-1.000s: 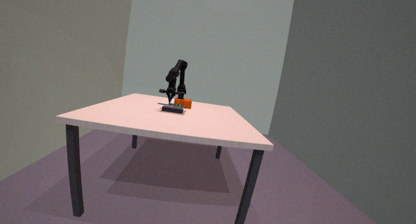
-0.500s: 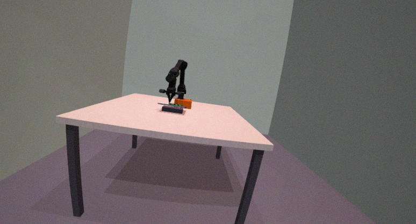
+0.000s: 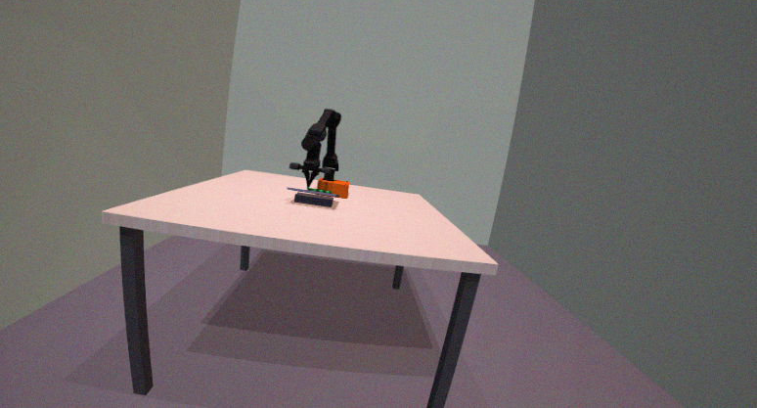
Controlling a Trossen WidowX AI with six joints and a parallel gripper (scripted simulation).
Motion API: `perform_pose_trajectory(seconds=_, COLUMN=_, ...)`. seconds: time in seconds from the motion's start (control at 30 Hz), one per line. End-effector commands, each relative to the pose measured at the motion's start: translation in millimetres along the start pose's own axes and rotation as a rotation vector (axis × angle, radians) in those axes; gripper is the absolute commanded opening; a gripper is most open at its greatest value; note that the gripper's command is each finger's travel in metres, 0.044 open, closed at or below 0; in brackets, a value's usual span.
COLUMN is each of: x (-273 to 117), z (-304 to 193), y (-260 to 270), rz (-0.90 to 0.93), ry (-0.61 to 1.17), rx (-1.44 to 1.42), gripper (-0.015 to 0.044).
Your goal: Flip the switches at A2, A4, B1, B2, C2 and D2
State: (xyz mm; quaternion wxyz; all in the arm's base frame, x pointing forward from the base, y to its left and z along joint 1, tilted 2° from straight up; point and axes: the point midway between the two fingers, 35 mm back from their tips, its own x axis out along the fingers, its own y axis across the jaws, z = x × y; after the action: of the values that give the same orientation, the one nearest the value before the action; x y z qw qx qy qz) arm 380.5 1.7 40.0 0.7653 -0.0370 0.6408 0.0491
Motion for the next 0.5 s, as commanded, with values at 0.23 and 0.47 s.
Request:
perform_pose_trajectory(seconds=0.23, x=2.2, z=0.2, y=0.7, rz=0.004, ry=-0.001, rx=-0.002, gripper=0.0000)
perform_pose_trajectory(seconds=0.47, x=3.1, z=0.2, y=0.7, rz=0.004, ry=-0.001, rx=-0.002, gripper=0.0000)
